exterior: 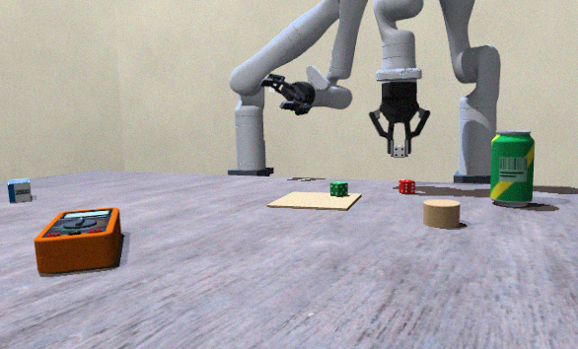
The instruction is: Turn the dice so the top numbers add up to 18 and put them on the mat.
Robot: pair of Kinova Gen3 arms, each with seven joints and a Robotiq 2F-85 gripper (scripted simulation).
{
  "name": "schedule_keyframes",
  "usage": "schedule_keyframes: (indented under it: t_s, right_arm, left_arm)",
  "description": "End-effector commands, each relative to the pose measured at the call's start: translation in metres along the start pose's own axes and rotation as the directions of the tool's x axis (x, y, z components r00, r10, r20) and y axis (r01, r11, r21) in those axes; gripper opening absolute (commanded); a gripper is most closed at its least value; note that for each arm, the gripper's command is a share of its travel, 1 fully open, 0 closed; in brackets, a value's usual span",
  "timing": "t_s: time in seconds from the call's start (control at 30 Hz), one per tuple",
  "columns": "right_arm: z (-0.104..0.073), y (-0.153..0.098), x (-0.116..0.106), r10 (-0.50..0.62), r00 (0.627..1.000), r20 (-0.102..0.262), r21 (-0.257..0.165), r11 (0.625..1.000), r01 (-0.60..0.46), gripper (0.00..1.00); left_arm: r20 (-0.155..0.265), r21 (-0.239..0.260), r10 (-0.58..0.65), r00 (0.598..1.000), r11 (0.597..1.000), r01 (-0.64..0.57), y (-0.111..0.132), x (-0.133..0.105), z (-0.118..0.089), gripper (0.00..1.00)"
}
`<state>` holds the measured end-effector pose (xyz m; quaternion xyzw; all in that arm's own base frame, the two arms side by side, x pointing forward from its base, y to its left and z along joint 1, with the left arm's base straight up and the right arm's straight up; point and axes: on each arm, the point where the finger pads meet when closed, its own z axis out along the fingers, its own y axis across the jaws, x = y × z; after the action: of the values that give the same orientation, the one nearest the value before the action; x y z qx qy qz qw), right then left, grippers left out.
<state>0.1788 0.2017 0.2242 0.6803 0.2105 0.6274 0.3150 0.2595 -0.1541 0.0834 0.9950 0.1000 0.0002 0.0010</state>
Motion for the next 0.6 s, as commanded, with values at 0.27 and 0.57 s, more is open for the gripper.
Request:
schedule_keyframes:
  t_s: [0.27,0.57]
  right_arm:
    - [0.000,0.000,0.000,0.001,1.000,0.000,0.000,1.000,-0.001,1.000]
    - [0.000,0.000,0.000,0.001,1.000,0.000,0.000,1.000,-0.001,1.000]
  left_arm:
    - [0.000,0.002,0.000,1.000,1.000,0.000,0.000,0.000,-0.034,0.287]
    - [0.000,0.002,0.000,1.000,1.000,0.000,0.000,0.000,-0.037,0.287]
